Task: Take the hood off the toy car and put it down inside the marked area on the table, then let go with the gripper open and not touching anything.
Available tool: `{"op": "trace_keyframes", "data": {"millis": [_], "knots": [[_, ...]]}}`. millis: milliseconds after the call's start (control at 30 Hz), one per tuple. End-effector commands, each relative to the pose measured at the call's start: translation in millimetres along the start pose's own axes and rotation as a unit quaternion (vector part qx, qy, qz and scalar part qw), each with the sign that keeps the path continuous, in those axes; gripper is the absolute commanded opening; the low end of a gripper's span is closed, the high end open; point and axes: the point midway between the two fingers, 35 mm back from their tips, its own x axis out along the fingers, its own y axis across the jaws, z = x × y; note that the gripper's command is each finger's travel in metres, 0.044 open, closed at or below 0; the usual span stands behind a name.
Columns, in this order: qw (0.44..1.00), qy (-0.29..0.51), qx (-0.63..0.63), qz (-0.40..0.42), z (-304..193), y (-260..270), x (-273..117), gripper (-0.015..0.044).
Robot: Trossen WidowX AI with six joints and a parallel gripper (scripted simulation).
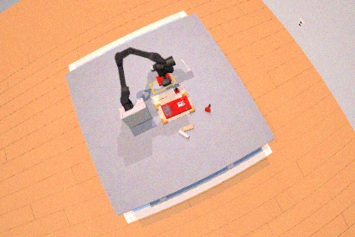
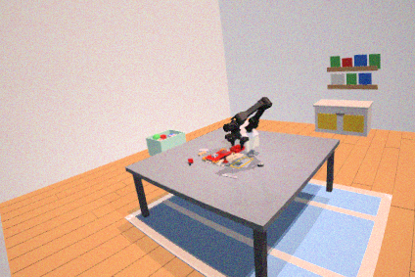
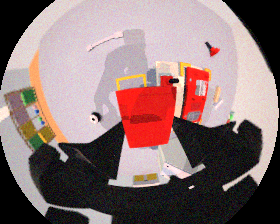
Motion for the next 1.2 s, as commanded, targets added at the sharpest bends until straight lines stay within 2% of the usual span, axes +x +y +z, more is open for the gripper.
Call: {"op": "trace_keyframes", "data": {"millis": [0,1167], "knots": [[1.000,0.002,0.002,0.005,-7.8,11.9,0.8,0.0000],[1.000,0.002,0.002,0.006,-12.8,20.6,17.4,0.0000]]}}
